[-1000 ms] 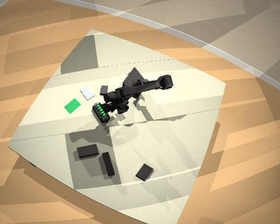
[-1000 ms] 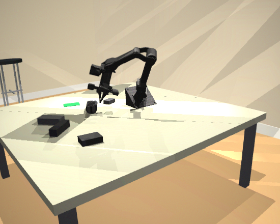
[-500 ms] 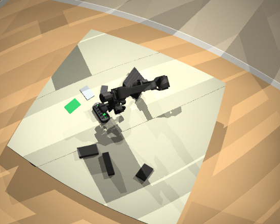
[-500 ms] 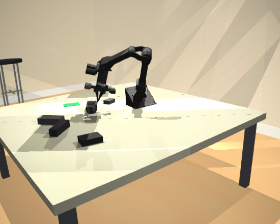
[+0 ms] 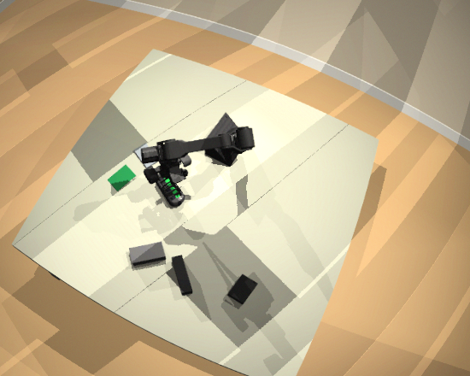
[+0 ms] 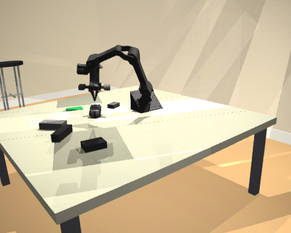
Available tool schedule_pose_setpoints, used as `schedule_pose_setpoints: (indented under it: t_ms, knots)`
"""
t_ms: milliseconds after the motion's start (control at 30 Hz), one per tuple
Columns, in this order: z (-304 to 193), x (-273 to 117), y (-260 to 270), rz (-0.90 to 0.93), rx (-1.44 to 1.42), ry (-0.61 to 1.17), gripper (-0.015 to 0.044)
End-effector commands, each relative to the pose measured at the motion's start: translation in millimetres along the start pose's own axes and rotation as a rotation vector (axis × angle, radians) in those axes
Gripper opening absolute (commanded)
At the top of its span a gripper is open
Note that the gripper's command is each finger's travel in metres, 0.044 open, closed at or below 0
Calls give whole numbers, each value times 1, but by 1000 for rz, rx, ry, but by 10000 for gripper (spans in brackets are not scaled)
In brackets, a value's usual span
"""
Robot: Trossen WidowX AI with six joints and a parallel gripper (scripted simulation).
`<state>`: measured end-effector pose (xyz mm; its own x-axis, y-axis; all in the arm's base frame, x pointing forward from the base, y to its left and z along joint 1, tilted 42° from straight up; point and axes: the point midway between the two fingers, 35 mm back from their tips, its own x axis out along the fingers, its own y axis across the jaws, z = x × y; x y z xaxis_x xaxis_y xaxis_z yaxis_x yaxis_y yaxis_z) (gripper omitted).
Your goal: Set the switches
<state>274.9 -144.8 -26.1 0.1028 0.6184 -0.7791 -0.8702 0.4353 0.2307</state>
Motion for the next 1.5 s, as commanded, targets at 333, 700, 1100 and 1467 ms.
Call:
schedule_pose_setpoints:
  t_ms: [333, 700, 1100, 1467]
  knots:
    - [-30, 7, -11, 72, -3, -19, 0]
    - [-30, 24, -11, 71, -2, -19, 0]
    - [-29, 41, -10, 71, -2, -19, 0]
    - [-29, 43, -9, 71, -2, -19, 0]
